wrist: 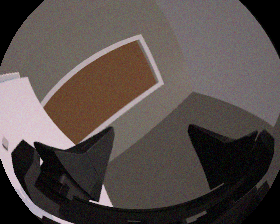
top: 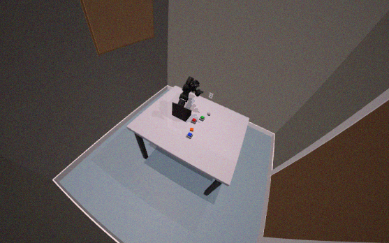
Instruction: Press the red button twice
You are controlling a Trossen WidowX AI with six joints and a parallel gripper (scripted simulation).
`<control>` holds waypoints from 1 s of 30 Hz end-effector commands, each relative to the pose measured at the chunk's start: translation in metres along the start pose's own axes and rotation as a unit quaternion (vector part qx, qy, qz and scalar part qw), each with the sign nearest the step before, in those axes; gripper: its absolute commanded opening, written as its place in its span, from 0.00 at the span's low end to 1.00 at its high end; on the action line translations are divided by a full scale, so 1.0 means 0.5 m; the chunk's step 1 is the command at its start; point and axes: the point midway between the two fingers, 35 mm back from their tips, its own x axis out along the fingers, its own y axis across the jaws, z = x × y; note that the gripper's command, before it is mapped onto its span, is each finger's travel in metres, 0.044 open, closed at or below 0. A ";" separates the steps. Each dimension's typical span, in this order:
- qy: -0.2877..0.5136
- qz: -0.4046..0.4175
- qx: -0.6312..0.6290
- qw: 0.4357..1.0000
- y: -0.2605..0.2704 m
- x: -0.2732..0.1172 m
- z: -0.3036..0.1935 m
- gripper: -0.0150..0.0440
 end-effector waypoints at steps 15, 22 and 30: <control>0.386 0.247 0.204 0.865 0.196 0.060 -0.252 0.93; 0.517 0.357 0.218 0.747 0.295 0.000 -0.292 0.93; 0.653 0.489 0.205 0.541 0.383 -0.107 -0.284 0.93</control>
